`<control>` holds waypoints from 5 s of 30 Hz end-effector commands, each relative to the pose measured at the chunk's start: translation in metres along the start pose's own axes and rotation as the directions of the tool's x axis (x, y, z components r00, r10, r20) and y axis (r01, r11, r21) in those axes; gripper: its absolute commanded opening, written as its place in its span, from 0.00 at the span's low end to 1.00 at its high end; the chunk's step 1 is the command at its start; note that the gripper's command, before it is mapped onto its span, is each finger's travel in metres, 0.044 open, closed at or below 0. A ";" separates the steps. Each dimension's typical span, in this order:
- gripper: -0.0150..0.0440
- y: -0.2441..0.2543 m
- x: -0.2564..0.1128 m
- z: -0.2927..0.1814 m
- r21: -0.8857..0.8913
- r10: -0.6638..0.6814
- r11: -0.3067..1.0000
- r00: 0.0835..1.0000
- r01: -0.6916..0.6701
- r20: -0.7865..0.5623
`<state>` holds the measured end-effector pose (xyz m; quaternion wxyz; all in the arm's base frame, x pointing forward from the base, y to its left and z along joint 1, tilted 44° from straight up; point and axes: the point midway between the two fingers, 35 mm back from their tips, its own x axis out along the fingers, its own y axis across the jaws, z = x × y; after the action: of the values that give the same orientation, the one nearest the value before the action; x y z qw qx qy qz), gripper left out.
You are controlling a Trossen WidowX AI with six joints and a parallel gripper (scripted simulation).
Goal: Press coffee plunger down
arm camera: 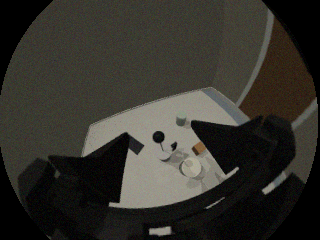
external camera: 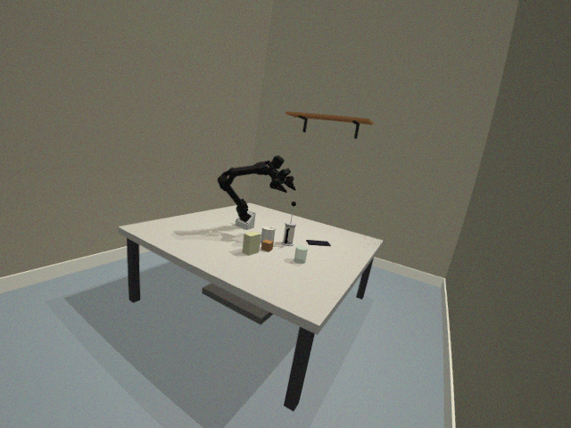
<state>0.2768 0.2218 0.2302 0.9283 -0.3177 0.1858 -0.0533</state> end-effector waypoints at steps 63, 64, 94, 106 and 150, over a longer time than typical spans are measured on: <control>0.45 0.002 0.065 -0.046 -0.100 -0.030 0.995 1.000 0.030 -0.003; 0.45 0.002 0.065 -0.046 -0.100 -0.030 0.995 1.000 0.030 -0.003; 0.45 0.002 0.093 -0.082 -0.098 -0.027 0.995 1.000 0.026 -0.009; 0.45 0.001 0.104 -0.098 -0.098 -0.027 0.995 1.000 0.026 -0.008; 0.45 -0.003 0.134 -0.119 -0.101 -0.033 0.994 0.999 0.033 0.001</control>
<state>0.3555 0.1344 0.1157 0.9211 -0.3510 0.1624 -0.0458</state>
